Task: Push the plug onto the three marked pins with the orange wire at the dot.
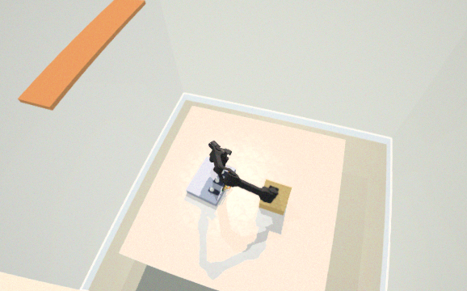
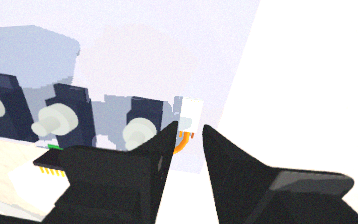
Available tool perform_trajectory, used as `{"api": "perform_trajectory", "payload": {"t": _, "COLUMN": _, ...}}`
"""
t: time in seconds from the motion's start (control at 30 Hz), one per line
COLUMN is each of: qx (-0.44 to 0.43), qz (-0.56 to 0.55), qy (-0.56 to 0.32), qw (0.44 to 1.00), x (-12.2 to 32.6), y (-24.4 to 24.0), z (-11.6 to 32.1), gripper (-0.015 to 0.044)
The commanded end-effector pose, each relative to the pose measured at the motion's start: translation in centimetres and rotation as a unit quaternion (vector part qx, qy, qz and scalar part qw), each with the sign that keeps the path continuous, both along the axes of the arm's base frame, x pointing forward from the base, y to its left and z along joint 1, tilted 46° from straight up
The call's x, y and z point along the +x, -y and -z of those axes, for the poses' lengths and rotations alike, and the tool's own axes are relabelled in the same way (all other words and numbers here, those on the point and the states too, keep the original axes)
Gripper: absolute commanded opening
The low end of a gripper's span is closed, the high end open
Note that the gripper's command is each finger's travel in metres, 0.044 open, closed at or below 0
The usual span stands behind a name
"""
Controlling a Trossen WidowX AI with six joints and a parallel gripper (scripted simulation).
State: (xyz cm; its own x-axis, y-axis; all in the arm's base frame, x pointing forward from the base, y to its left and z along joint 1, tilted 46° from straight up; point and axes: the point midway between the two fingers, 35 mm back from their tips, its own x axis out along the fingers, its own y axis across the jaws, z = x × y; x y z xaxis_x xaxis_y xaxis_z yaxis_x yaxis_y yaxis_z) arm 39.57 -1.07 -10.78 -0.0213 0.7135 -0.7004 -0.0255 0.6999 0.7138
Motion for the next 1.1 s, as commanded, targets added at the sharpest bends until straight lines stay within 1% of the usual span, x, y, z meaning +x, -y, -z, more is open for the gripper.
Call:
{"api": "perform_trajectory", "payload": {"t": 0.0, "qx": 0.002, "qz": 0.003, "qy": -0.006, "qw": 1.0, "x": -0.3, "y": -0.4, "z": 0.4, "gripper": 0.0115}}
{"api": "perform_trajectory", "payload": {"t": 0.27, "qx": 0.003, "qz": 0.003, "qy": -0.006, "qw": 1.0, "x": -0.3, "y": -1.1, "z": 1.0, "gripper": 0.0115}}
{"api": "perform_trajectory", "payload": {"t": 0.37, "qx": 0.003, "qz": 0.003, "qy": -0.006, "qw": 1.0, "x": -0.3, "y": -1.1, "z": 1.0, "gripper": 0.0036}}
{"api": "perform_trajectory", "payload": {"t": 0.53, "qx": 0.003, "qz": 0.003, "qy": -0.006, "qw": 1.0, "x": -0.3, "y": -1.1, "z": 1.0, "gripper": 0.0003}}
{"api": "perform_trajectory", "payload": {"t": 0.67, "qx": 0.002, "qz": 0.003, "qy": -0.006, "qw": 1.0, "x": -0.2, "y": -0.2, "z": 0.2, "gripper": 0.0}}
{"api": "perform_trajectory", "payload": {"t": 0.9, "qx": 0.001, "qz": 0.003, "qy": -0.006, "qw": 1.0, "x": -0.1, "y": 3.1, "z": -2.9, "gripper": 0.0}}
{"api": "perform_trajectory", "payload": {"t": 1.07, "qx": 0.002, "qz": 0.003, "qy": -0.006, "qw": 1.0, "x": -0.3, "y": 3.0, "z": -3.3, "gripper": 0.0}}
